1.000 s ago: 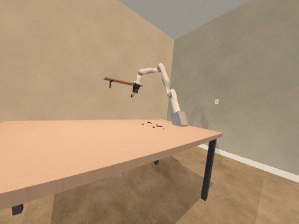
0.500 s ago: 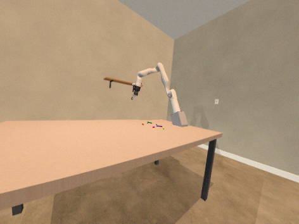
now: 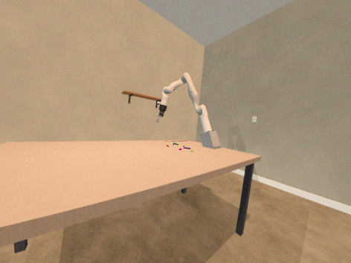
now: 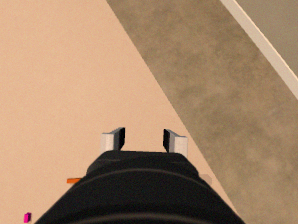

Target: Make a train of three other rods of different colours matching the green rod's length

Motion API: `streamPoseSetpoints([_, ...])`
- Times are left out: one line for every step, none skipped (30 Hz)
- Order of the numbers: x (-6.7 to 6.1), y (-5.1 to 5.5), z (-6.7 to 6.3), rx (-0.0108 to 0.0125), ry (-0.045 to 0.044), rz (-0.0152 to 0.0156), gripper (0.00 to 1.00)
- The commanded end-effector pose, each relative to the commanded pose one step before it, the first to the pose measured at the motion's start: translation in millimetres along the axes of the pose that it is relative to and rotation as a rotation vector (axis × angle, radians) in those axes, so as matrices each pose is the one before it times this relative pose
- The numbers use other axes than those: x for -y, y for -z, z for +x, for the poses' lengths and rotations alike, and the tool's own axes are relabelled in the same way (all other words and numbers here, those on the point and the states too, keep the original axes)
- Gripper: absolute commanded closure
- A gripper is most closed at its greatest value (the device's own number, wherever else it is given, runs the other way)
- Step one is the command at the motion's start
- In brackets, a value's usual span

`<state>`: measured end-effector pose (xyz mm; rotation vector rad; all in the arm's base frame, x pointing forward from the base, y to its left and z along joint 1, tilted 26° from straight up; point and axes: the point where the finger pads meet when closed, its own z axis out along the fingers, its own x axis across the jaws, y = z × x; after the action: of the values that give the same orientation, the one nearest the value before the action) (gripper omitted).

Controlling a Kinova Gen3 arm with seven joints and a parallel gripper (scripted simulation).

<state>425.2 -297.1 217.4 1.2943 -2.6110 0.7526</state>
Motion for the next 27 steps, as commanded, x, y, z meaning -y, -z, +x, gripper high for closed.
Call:
streamPoseSetpoints([-16.39,-12.71,-17.29,-0.00463,-0.00784,-0.01903,0.00])
streamPoseSetpoints([-4.22,-3.79,-4.07,0.00037,-0.01922,-0.00222,0.00])
streamPoseSetpoints([-4.43,-3.78,-3.92,0.00032,-0.01945,-0.00228,0.00])
streamPoseSetpoints([-4.65,-3.76,-3.76,0.00025,-0.01966,-0.00234,0.00])
streamPoseSetpoints([-4.85,-3.74,-3.58,0.00018,-0.01986,-0.00240,0.00])
streamPoseSetpoints([-5.04,-3.71,-3.39,0.00011,-0.02004,-0.00245,0.00])
streamPoseSetpoints([-5.22,-3.68,-3.18,0.00003,-0.02020,-0.00250,0.00])
streamPoseSetpoints([-5.38,-3.65,-2.95,-0.00006,-0.02035,-0.00255,0.00])
streamPoseSetpoints([0.00,0.00,0.00,0.00000,0.00000,0.00000,0.00])
streamPoseSetpoints([0.00,0.00,0.00,0.00000,0.00000,0.00000,0.00])
streamPoseSetpoints([-5.53,-3.61,-2.72,-0.00015,-0.02048,-0.00259,0.00])
streamPoseSetpoints([-5.67,-3.56,-2.47,-0.00024,-0.02060,-0.00263,0.00])
streamPoseSetpoints([-5.79,-3.52,-2.22,-0.00034,-0.02070,-0.00266,0.00])
streamPoseSetpoints([-5.89,-3.47,-1.95,-0.00044,-0.02078,-0.00268,0.00])
streamPoseSetpoints([-5.98,-3.41,-1.68,-0.00055,-0.02084,-0.00270,0.00])
streamPoseSetpoints([-6.05,-3.35,-1.41,-0.00066,-0.02088,-0.00272,0.00])
streamPoseSetpoints([-6.10,-3.29,-1.13,-0.00077,-0.02091,-0.00272,0.00])
streamPoseSetpoints([-6.13,-3.23,-0.85,-0.00089,-0.02092,-0.00272,0.00])
streamPoseSetpoints([-6.14,-3.16,-0.57,-0.00100,-0.02091,-0.00271,0.00])
streamPoseSetpoints([-6.13,-3.09,-0.30,-0.00112,-0.02089,-0.00270,0.00])
streamPoseSetpoints([-6.10,-3.02,-0.02,-0.00124,-0.02084,-0.00267,0.00])
streamPoseSetpoints([-6.06,-2.95,0.25,-0.00135,-0.02077,-0.00264,0.00])
streamPoseSetpoints([-6.00,-2.87,0.51,-0.00146,-0.02069,-0.00260,0.00])
streamPoseSetpoints([-5.92,-2.80,0.76,-0.00157,-0.02059,-0.00255,0.00])
streamPoseSetpoints([-5.83,-2.72,1.01,-0.00168,-0.02047,-0.00249,0.00])
streamPoseSetpoints([0.00,0.00,0.00,0.00000,0.00000,0.00000,0.00])
streamPoseSetpoints([0.00,0.00,0.00,0.00000,0.00000,0.00000,0.00])
